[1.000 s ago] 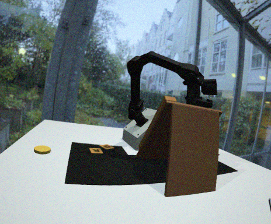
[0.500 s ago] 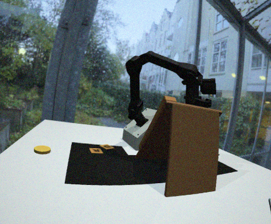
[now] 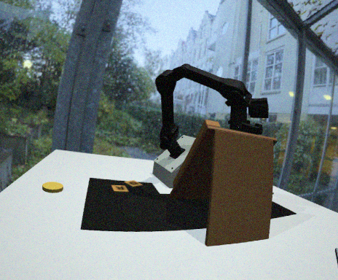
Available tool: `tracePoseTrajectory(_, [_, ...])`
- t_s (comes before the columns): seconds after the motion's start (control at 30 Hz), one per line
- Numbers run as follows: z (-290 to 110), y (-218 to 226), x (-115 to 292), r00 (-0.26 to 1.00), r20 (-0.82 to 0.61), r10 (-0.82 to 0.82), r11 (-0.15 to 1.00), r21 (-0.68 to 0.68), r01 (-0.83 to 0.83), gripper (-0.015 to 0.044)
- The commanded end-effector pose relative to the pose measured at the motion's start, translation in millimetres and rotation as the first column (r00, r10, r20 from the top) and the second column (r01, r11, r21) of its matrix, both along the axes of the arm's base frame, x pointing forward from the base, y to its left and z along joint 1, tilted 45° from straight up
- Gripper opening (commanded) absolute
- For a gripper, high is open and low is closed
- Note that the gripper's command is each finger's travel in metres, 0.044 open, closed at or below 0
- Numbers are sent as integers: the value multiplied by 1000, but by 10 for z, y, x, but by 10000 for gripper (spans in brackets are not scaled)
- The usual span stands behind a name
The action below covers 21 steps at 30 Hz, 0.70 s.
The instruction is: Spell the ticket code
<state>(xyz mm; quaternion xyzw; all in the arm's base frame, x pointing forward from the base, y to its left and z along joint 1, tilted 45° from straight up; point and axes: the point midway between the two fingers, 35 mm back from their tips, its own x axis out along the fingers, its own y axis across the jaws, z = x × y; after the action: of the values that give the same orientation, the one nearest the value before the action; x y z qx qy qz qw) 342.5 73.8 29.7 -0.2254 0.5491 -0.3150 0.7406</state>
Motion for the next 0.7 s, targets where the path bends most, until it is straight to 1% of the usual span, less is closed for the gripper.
tracePoseTrajectory(0.0, [1,-25,-12,1000,-4,2,1000,-6,-2,0])
tracePoseTrajectory(0.53, [31,-56,-18,1000,-4,2,1000,-6,-2,0])
tracePoseTrajectory(0.67, [42,17,-55,1000,-5,2,1000,-6,-2,0])
